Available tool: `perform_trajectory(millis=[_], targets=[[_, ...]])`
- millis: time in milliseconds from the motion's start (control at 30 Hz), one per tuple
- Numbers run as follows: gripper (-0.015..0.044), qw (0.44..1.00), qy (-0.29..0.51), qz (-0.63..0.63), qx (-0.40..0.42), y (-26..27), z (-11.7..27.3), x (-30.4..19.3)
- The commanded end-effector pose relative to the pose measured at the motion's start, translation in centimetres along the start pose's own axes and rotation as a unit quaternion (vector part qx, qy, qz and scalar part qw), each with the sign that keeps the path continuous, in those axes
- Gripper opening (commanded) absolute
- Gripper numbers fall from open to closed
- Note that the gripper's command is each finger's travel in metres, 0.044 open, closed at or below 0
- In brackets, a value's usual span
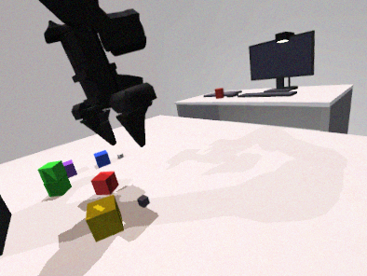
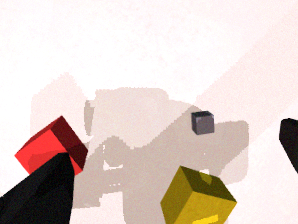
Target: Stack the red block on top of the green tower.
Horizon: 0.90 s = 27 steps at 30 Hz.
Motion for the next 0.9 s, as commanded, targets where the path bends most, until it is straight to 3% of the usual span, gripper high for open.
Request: perform_trajectory(millis=[0, 167, 400, 667, 867], targets=[[0.044, 0.993, 0.041, 0.112, 0.017, 3.9, 0.2, -2.3], [0.044, 0.975, 0.074, 0.208, 0.024, 7.2, 0.7, -4.1], [0.044, 0.974, 0.075, 0.211, 0.025, 7.3, 0.7, -4.1], [0.044, 0.974, 0.075, 0.211, 0.024, 7.3, -4.0, -5.0], [0.044, 0.974, 0.075, 0.211, 0.023, 7.3, -4.6, -5.1]])
Point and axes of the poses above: the point midway between the two fingers, 35 mm back from their tips, its own z axis back along the fingers, its own y axis across the jaws, x = y × z, the point moved 1 cm from there along z, back along the fingers, and after that the axes turned 15 degrees about -z, right-handed, at the moved point
